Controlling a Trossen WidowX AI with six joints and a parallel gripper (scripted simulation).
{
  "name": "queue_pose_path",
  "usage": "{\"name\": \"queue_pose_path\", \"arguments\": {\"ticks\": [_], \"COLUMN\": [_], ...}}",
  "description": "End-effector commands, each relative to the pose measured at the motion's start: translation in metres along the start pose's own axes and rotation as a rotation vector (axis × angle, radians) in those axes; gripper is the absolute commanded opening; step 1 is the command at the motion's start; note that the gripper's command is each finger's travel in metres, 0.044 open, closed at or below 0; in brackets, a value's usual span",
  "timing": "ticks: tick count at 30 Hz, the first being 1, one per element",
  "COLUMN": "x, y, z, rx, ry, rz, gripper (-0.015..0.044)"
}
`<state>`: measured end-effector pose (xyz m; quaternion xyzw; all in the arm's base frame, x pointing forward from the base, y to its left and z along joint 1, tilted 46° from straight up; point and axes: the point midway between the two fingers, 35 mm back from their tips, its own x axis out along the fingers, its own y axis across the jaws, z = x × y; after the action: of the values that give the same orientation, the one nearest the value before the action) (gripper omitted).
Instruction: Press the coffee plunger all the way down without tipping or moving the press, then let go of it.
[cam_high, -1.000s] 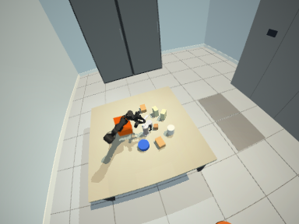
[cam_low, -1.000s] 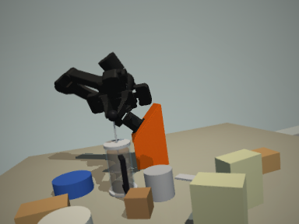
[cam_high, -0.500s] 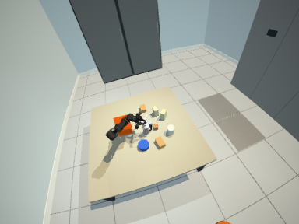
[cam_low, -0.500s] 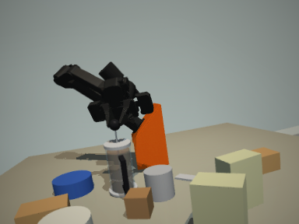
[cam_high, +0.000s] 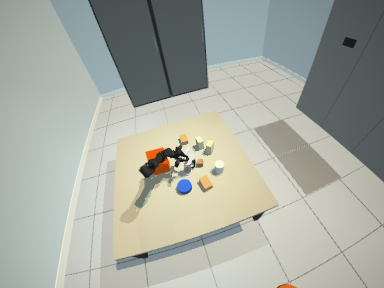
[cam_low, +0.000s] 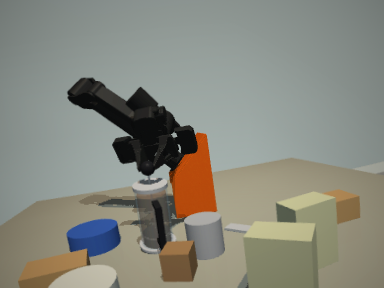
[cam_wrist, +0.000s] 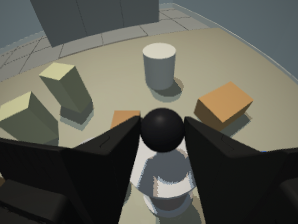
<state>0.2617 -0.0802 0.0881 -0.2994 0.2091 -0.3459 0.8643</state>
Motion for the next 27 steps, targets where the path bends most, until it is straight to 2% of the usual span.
{"name": "queue_pose_path", "arguments": {"ticks": [1, 27], "x": [0.0027, 0.0035], "y": [-0.0002, 0.001], "z": [-0.0052, -0.0008], "rx": [-0.029, -0.008], "ry": [0.019, 0.008], "rz": [-0.008, -0.004], "gripper": [0.0122, 0.0122]}}
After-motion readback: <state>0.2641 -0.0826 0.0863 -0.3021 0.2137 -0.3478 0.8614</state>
